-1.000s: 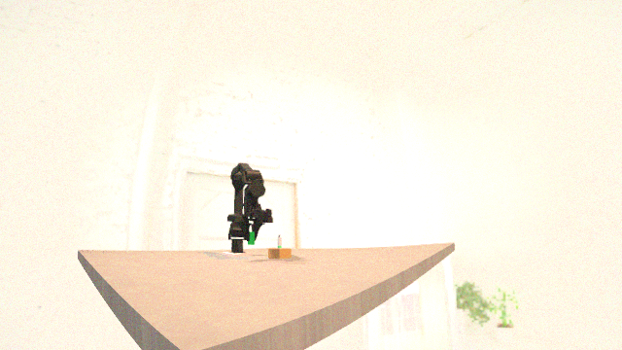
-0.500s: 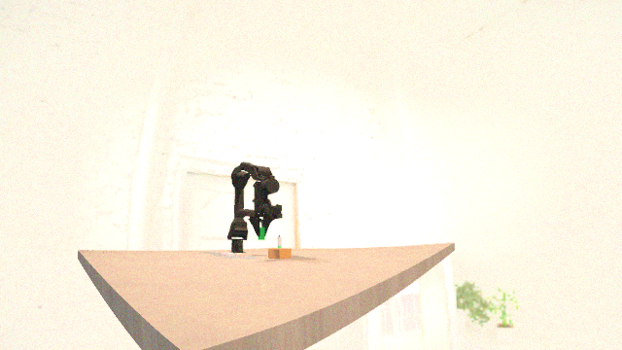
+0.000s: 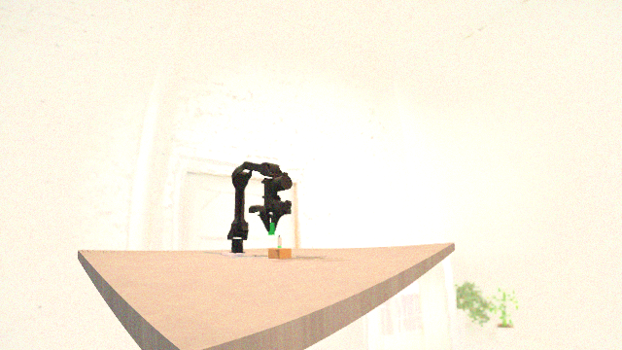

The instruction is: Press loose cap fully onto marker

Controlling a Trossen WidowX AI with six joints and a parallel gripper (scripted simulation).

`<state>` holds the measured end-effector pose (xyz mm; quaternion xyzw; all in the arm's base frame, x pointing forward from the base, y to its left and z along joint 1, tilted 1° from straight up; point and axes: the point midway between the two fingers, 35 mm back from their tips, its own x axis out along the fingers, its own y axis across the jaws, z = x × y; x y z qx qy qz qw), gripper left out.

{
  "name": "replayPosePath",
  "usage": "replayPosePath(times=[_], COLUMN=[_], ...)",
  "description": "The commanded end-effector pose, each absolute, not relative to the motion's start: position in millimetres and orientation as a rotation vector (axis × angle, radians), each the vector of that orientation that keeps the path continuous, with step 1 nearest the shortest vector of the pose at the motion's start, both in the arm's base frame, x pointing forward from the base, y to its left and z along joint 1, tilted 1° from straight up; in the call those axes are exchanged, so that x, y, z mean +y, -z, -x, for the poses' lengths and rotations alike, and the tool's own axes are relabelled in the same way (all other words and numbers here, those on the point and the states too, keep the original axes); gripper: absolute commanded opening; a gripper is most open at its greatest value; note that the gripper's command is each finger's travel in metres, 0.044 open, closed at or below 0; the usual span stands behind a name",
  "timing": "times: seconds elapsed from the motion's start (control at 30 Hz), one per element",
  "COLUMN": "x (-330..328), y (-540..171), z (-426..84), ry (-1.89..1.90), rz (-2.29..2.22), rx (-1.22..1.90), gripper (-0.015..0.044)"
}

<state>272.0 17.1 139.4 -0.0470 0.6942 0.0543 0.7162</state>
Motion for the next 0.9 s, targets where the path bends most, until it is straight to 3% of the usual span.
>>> replayPosePath(times=[0.0, 0.87], x=[29.1, 58.0], y=[-146.7, -145.8], z=[-272.8, -269.2], ry=[-0.117, -0.117], rz=[0.101, 0.096], rx=[1.530, 1.532], gripper=[0.0000, 0.0000])
